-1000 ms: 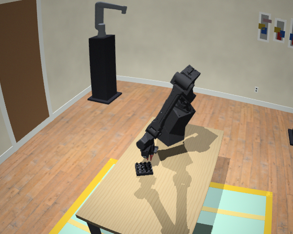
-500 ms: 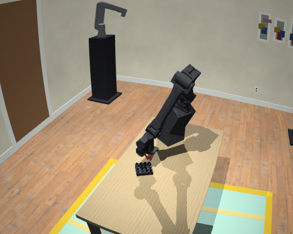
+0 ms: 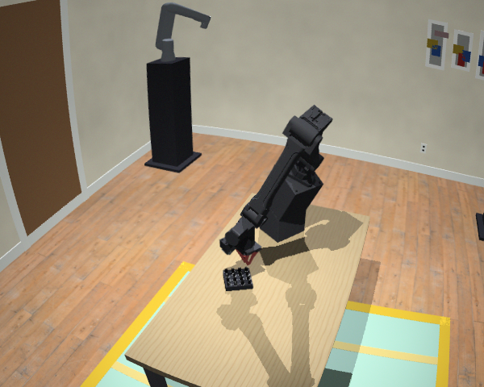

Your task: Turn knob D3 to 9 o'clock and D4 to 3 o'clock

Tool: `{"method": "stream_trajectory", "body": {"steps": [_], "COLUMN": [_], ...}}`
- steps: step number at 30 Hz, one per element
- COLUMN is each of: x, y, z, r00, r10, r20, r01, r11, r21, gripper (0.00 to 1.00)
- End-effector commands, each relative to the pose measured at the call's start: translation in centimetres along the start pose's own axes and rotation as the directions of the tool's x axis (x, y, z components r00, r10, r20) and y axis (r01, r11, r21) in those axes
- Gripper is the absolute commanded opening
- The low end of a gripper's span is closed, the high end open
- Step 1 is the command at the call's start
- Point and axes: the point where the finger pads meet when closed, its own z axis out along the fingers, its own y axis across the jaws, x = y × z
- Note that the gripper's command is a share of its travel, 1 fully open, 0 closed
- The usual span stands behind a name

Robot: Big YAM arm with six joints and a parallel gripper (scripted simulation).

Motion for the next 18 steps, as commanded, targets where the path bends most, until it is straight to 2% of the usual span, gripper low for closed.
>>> {"method": "stream_trajectory", "body": {"steps": [1, 6, 8, 14, 18], "x": [-0.79, -0.77, -0.77, -0.72, -0.78], "y": [0.07, 0.14, 0.14, 0.23, 0.16], "z": [-1.42, -1.54, -1.54, -1.72, -1.81], "r00": [0.988, 0.962, 0.962, 0.897, 0.873], "r10": [0.154, 0.273, 0.273, 0.442, 0.487], "r20": [0.029, 0.027, 0.027, 0.024, 0.024], "r01": [-0.154, -0.272, -0.272, -0.442, -0.486], "r11": [0.988, 0.962, 0.962, 0.897, 0.874], "r21": [-0.009, -0.012, -0.012, -0.016, -0.018], "gripper": [0.19, 0.19, 0.19, 0.19, 0.19]}}
